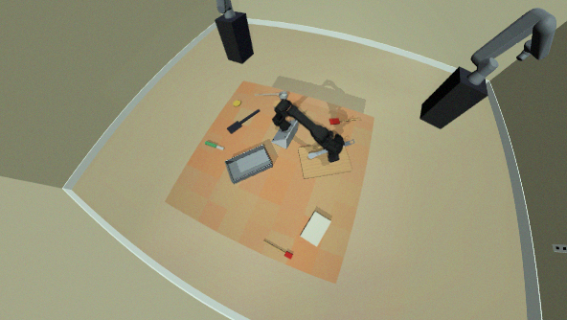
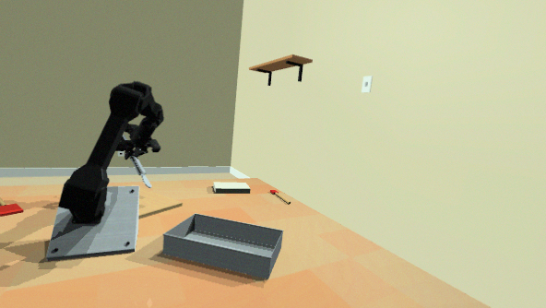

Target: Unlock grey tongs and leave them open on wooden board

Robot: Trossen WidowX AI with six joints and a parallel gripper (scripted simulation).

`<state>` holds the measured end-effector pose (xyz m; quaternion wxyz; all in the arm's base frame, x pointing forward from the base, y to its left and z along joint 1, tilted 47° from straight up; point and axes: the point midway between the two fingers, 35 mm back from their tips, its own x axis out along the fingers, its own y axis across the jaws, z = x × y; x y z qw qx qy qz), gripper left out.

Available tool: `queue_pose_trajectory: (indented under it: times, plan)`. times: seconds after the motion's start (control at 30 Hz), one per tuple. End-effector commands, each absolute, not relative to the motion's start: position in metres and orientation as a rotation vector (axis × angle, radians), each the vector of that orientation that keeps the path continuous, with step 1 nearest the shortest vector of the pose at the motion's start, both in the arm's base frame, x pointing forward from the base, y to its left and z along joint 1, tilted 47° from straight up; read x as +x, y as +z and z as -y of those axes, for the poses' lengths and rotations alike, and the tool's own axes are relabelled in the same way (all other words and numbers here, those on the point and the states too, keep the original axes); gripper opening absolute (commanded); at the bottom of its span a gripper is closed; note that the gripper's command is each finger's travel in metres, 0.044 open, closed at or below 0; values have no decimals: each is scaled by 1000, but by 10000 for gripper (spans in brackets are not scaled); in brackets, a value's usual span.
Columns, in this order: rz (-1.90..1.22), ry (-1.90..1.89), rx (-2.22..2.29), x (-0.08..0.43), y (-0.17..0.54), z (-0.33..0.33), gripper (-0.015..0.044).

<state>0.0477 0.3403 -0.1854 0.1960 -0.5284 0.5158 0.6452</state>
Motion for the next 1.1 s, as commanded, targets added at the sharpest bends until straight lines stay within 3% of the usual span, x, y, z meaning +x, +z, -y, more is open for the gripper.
queue_pose_trajectory:
  times: [0.0, 1.07]
  plan:
    - [-1397, 1858, -1387, 49, -180, -344, -150]
    - [-1054, 2065, -888, 59, -136, -342, -150]
